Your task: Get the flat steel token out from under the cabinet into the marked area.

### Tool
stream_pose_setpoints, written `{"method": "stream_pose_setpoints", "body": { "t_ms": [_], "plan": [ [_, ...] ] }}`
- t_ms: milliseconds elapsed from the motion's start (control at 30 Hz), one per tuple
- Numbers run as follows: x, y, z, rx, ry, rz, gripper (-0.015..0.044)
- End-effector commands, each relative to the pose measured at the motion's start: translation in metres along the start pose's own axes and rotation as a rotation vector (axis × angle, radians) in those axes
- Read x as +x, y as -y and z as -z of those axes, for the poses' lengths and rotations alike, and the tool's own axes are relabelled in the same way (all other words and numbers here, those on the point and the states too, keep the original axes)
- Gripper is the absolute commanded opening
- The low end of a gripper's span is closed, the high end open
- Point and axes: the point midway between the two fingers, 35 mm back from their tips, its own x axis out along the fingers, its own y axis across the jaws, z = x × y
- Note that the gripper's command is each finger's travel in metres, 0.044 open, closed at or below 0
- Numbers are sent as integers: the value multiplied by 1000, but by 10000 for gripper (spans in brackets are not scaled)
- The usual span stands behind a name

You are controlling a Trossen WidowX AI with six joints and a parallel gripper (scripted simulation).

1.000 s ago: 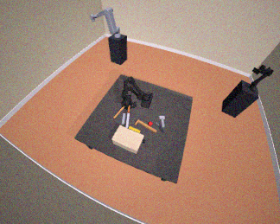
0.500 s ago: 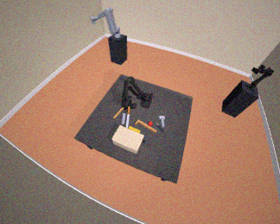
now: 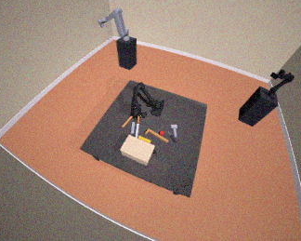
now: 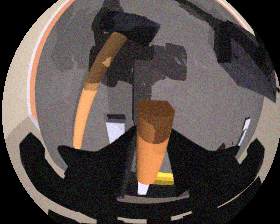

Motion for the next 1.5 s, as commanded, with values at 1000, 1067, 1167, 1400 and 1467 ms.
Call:
{"method": "stream_pose_setpoints", "body": {
  "t_ms": [1000,1067,1167,1400,1467],
  "plan": [
    [50,1,2,0,-15,0,0],
    [53,1,2,0,-15,0,0],
    [57,1,2,0,-15,-1,0],
    [61,-1,-1,7,-5,-5,53],
    [62,-2,-2,9,1,-5,105]
  ]
}}
